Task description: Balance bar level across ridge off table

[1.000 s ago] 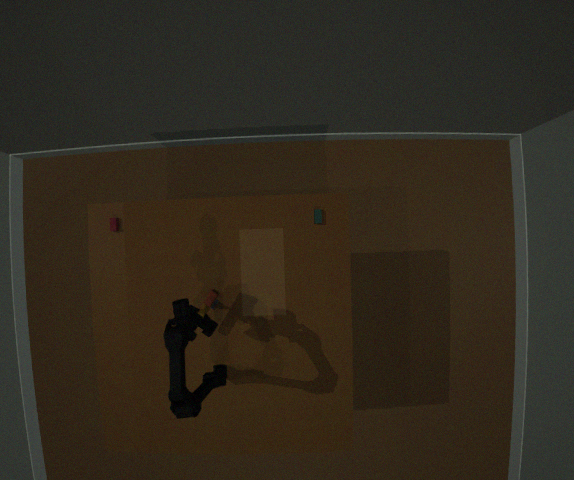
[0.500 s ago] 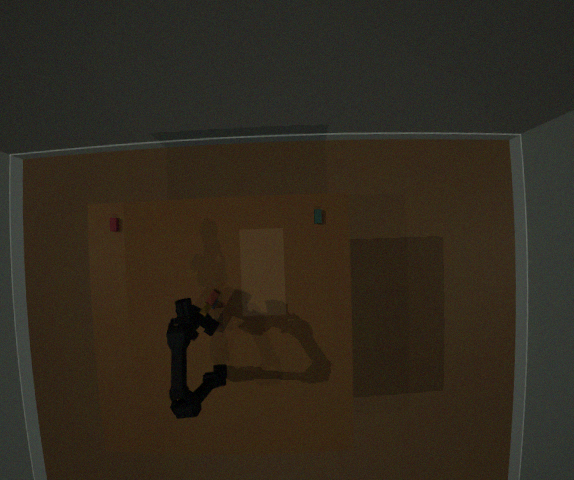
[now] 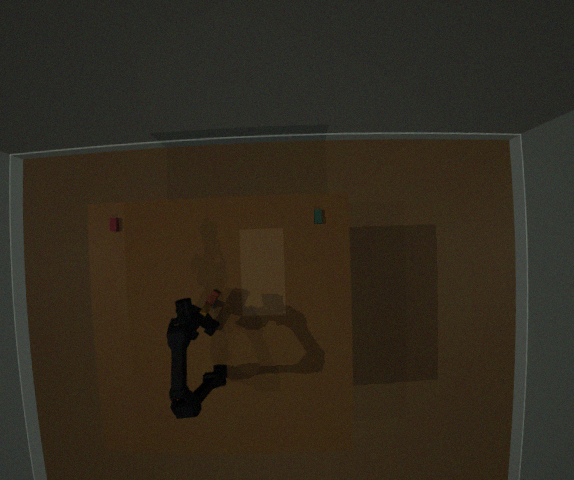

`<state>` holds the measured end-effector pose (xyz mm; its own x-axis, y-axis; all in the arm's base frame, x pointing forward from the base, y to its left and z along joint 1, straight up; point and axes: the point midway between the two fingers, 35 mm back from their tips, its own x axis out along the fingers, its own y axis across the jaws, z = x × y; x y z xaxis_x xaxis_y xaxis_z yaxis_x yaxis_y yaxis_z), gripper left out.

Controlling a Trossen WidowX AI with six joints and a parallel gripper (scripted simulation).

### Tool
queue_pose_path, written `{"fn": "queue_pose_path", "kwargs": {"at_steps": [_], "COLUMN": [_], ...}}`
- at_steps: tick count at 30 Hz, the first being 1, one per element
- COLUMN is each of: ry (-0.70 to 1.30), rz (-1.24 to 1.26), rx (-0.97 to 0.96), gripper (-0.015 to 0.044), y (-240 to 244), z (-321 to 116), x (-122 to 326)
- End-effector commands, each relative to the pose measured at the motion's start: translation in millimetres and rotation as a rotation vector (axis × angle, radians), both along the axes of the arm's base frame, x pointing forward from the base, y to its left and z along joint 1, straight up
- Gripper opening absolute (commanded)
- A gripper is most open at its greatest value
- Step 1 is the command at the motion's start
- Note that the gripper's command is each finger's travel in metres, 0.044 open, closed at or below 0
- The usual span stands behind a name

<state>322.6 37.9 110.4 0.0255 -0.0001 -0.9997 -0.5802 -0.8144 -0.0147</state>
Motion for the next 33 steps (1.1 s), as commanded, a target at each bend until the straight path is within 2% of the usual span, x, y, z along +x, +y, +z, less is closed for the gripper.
{"fn": "queue_pose_path", "kwargs": {"at_steps": [1,33], "ry": [-0.001,-0.001], "rz": [0.004,0.004], "rx": [0.003,0.003], "gripper": [0.0000,0.0000], "y": [0.4,0.3], "z": [-0.3,-3.0], "x": [0.3,0.4]}}
